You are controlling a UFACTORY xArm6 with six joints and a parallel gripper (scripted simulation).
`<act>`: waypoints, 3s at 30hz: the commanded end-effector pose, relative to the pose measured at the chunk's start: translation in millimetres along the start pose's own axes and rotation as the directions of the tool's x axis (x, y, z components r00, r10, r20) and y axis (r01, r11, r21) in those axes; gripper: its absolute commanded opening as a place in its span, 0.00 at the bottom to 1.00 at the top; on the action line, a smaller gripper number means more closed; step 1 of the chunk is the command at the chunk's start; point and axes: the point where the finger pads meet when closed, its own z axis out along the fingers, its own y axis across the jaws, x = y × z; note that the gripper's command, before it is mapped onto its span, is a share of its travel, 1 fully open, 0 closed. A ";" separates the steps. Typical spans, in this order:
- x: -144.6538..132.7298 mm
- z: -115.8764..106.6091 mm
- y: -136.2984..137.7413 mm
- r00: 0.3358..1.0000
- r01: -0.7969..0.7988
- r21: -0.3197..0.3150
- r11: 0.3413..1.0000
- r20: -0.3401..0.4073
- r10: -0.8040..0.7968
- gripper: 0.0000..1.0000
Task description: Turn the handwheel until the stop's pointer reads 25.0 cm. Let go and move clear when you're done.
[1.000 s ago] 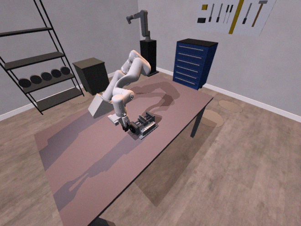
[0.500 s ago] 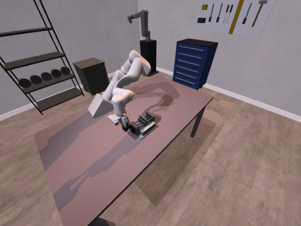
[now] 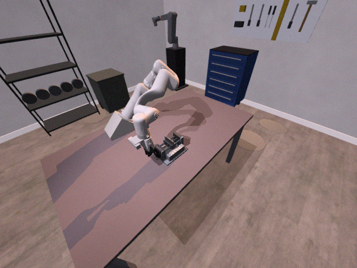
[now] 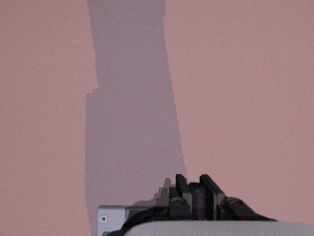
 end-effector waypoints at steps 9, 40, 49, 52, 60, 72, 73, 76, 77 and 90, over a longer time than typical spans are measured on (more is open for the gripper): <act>0.3 9.1 1.9 1.000 0.000 0.001 1.000 -0.001 0.000 0.06; 0.3 36.1 -15.0 1.000 0.000 0.001 1.000 -0.001 0.000 0.06; 0.4 38.4 -24.6 1.000 0.000 0.001 1.000 -0.001 0.000 0.06; 0.4 38.5 -25.7 1.000 0.000 0.001 1.000 -0.001 0.000 0.06; 0.4 37.3 -35.0 1.000 0.000 0.001 1.000 -0.001 0.000 0.06; 0.4 29.8 -47.2 1.000 0.000 0.001 1.000 -0.001 0.000 0.06; 0.4 28.4 -48.4 1.000 0.000 0.001 1.000 -0.001 0.000 0.06; 0.4 22.9 -52.1 1.000 0.000 0.001 1.000 -0.001 0.000 0.06; 0.4 20.6 -53.2 1.000 0.000 0.001 1.000 -0.001 0.000 0.06; 0.3 -9.4 -47.7 1.000 0.000 0.001 1.000 -0.001 0.000 0.06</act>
